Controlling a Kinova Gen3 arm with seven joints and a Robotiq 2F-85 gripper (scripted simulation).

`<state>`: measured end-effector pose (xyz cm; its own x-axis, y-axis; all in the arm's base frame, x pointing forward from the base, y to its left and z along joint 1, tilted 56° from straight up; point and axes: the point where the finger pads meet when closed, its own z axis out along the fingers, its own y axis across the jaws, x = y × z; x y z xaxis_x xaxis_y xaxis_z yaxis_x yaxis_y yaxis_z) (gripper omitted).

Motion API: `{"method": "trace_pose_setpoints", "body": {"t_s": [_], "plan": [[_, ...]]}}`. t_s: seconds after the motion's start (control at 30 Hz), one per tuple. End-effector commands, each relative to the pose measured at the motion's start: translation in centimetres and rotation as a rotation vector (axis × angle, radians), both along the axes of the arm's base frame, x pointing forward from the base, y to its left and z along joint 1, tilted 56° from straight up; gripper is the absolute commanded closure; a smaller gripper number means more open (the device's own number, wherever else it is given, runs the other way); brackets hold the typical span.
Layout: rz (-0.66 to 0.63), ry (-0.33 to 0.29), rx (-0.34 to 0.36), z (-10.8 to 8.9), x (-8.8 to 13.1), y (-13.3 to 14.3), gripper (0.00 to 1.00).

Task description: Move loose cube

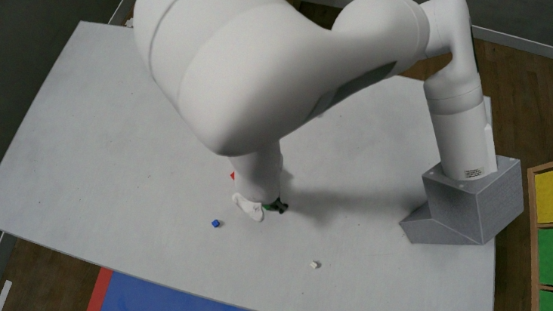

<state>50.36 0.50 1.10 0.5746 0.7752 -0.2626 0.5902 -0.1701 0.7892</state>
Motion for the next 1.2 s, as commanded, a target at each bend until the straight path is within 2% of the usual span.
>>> {"method": "trace_pose_setpoints", "body": {"t_s": [0.0, 0.7, 1.17], "plan": [[0.009, 0.005, -0.006, -0.1, 0.2, 0.0, 0.18], [0.012, 0.007, 0.000, 0.5, -0.7, 1.0, 0.18], [0.013, 0.007, -0.001, 2.7, -2.9, 3.3, 0.18]]}}
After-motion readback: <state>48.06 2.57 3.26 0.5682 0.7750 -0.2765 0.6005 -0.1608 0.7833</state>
